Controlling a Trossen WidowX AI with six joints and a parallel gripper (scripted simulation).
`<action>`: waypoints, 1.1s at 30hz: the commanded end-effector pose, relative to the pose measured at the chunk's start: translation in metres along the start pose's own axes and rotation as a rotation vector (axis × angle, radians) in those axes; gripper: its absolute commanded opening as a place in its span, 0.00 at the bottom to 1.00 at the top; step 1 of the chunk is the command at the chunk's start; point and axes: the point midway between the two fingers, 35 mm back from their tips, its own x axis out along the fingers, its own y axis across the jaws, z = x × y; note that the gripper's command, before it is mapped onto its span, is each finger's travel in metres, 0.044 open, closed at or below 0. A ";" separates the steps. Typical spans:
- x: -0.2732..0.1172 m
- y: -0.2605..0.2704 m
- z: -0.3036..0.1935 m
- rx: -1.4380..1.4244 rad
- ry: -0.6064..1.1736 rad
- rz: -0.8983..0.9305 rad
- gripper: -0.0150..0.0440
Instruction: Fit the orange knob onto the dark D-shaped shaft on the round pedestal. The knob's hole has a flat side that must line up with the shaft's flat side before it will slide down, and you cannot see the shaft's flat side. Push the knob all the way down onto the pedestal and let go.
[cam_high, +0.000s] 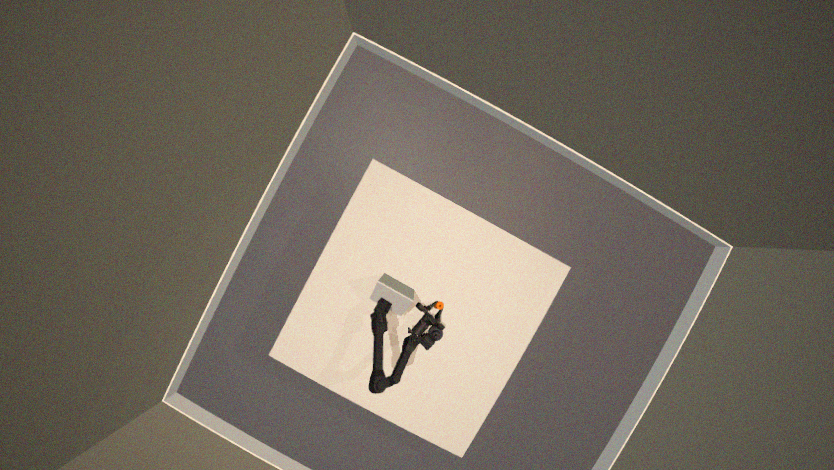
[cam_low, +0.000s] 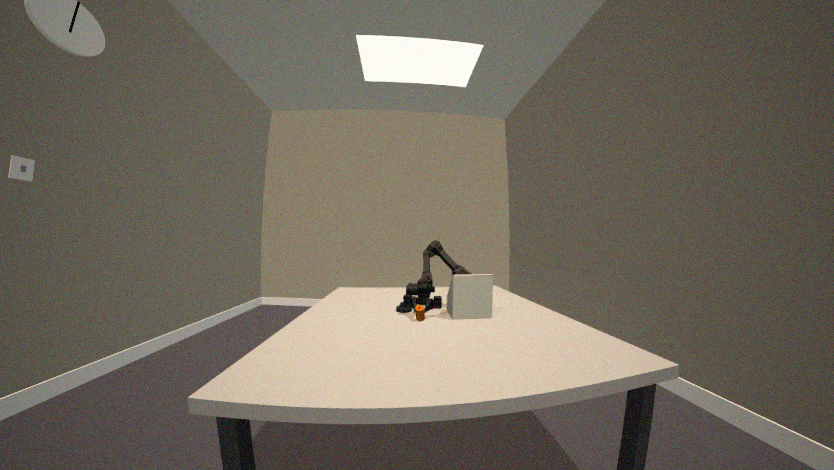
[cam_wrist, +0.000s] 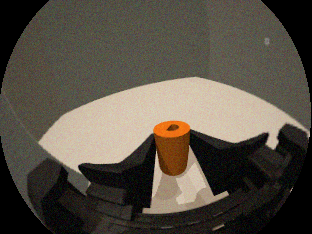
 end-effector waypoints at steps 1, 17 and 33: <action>0.000 0.000 0.000 0.000 0.000 0.000 0.61; 0.000 0.000 0.000 0.000 0.000 0.000 0.69; 0.000 0.000 0.000 0.000 0.000 0.000 0.96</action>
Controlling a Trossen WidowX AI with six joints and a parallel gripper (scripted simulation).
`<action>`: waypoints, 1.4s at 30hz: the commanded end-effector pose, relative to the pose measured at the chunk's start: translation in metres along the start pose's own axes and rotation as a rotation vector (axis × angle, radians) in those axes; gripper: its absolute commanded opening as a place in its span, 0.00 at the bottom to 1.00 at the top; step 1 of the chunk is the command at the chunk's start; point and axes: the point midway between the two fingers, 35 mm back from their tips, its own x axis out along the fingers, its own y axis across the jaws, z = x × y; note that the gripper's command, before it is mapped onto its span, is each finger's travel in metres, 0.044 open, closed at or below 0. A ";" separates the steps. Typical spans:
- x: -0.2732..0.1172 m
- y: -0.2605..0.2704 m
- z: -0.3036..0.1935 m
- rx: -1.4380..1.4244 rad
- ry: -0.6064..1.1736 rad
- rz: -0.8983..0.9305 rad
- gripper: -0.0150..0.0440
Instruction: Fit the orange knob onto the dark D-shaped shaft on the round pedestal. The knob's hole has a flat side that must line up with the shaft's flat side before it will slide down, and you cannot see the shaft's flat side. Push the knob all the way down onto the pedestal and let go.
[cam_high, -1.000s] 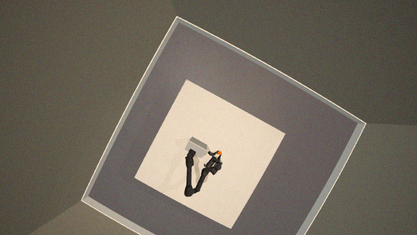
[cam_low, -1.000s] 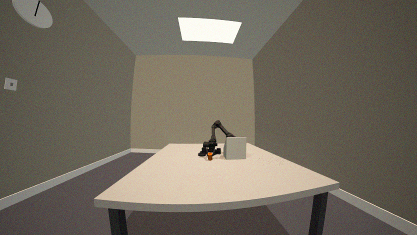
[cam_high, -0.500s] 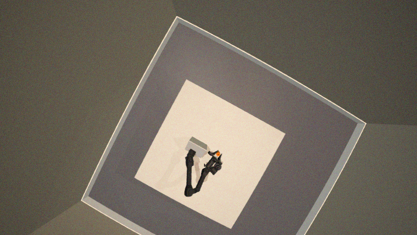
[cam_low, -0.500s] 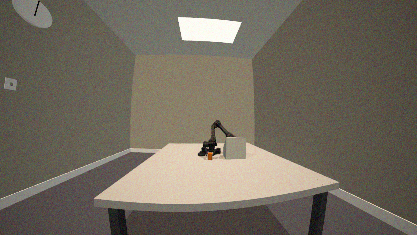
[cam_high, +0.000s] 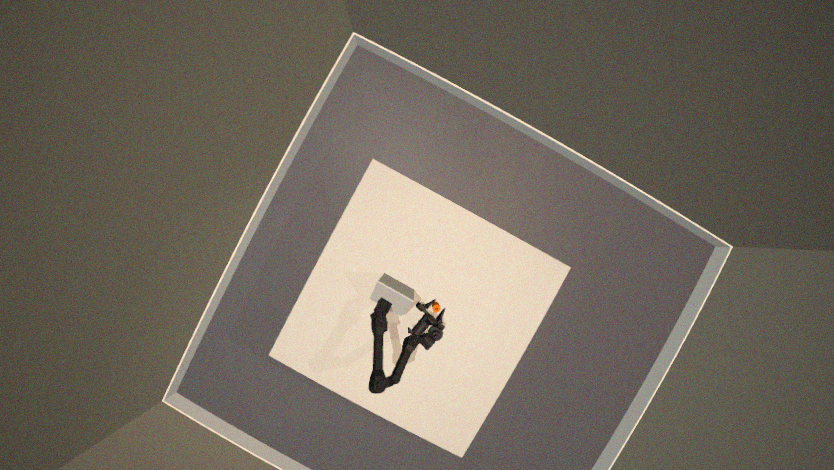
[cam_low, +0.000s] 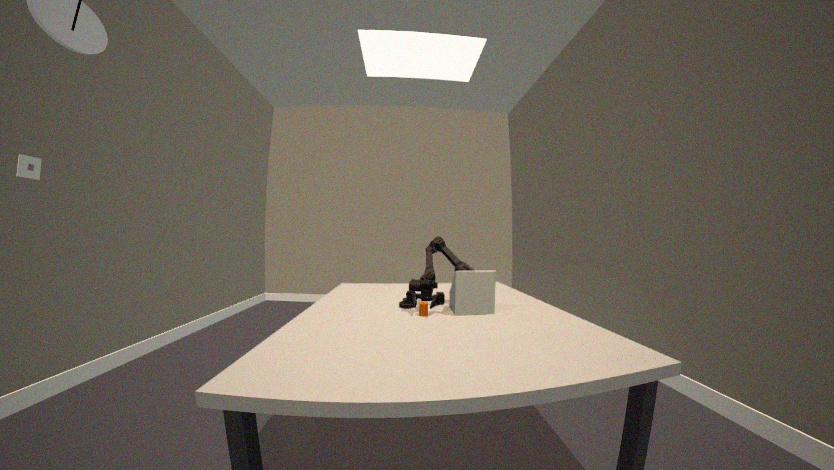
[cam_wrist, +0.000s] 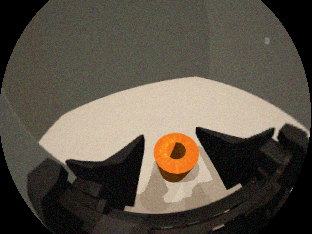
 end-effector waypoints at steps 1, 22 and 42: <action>0.000 0.000 0.000 -0.001 -0.003 -0.001 1.00; -0.025 0.000 0.077 0.000 -0.003 -0.002 1.00; -0.030 0.000 0.102 -0.001 1.234 -0.011 1.00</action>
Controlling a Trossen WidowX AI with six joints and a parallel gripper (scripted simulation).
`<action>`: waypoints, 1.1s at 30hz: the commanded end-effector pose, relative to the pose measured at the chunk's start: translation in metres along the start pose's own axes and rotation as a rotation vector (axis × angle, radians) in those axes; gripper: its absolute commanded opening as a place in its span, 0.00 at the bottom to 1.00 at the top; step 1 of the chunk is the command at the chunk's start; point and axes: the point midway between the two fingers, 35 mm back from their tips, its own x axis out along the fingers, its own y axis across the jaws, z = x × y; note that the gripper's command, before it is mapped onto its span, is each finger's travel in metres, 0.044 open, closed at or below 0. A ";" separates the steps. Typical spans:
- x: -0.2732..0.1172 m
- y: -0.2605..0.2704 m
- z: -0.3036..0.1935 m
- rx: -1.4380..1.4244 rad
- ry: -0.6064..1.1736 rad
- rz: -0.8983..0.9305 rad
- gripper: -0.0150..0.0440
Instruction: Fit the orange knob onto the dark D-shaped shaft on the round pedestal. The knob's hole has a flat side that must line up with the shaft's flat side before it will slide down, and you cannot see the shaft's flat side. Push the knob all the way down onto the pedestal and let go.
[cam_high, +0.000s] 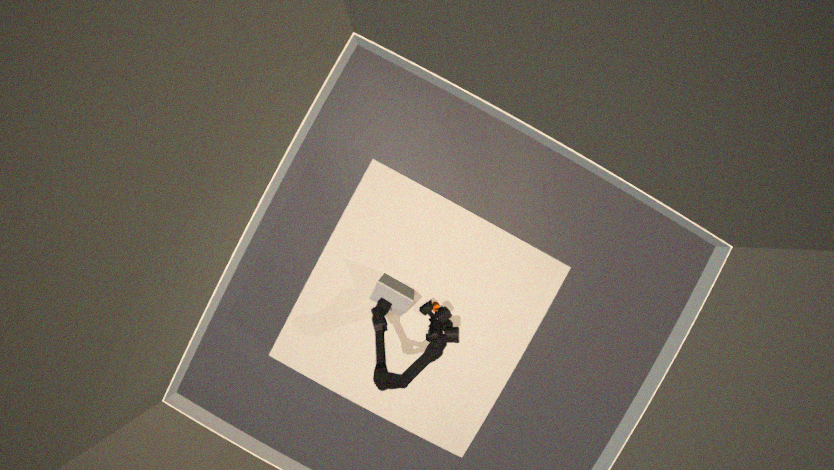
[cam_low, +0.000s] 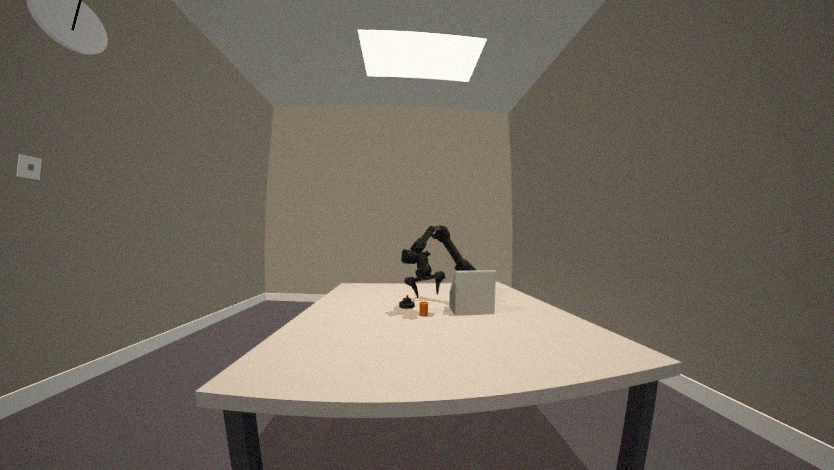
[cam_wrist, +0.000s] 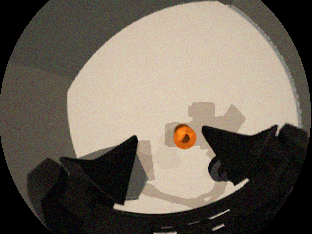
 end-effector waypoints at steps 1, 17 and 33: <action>-0.035 -0.006 0.006 -0.014 0.334 -0.223 1.00; -0.035 -0.006 0.006 0.001 0.332 -0.225 1.00; -0.033 -0.006 0.005 1.299 0.135 -0.410 1.00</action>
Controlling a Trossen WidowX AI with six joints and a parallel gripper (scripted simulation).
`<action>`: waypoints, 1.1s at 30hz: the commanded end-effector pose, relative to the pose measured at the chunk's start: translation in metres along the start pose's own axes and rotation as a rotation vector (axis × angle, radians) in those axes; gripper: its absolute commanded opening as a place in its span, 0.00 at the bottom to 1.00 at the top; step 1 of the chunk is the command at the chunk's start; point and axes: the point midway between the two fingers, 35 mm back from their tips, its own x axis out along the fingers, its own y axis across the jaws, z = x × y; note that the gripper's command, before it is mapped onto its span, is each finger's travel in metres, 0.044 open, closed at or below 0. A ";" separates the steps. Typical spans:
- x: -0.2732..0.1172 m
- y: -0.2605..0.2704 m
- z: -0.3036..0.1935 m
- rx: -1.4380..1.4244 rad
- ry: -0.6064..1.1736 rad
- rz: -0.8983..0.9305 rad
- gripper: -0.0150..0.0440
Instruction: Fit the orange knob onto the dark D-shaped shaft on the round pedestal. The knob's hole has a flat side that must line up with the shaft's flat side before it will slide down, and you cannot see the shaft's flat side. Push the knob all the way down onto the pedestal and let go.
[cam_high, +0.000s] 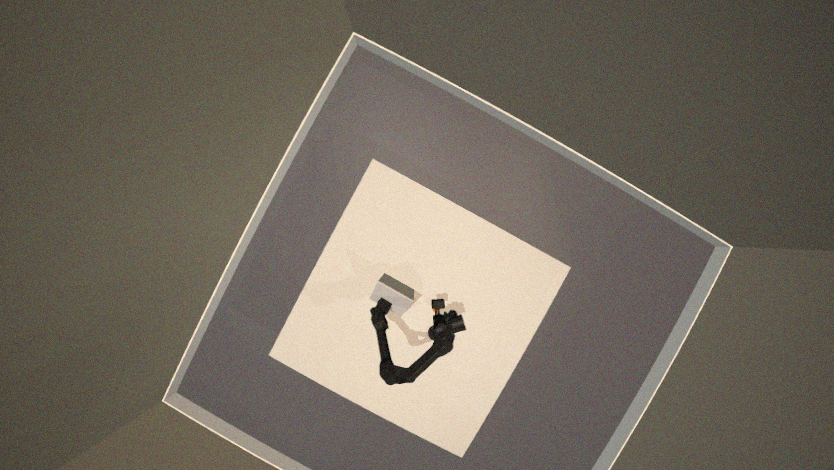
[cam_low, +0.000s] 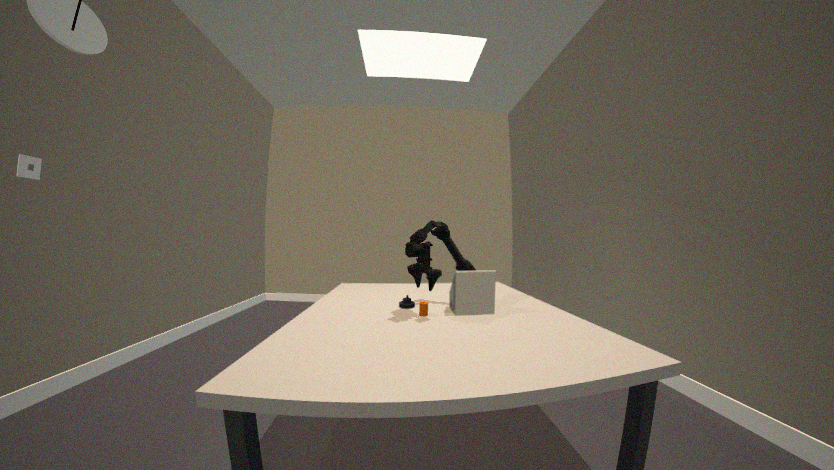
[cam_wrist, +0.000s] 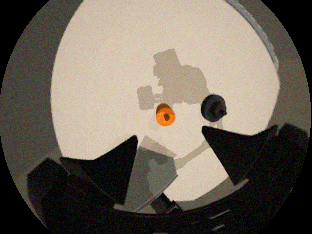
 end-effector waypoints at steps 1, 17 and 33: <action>0.001 -0.001 0.000 0.603 -0.005 -0.008 1.00; 0.001 -0.001 0.000 0.603 -0.005 -0.008 1.00; 0.049 -0.002 0.000 0.604 -0.005 -0.009 1.00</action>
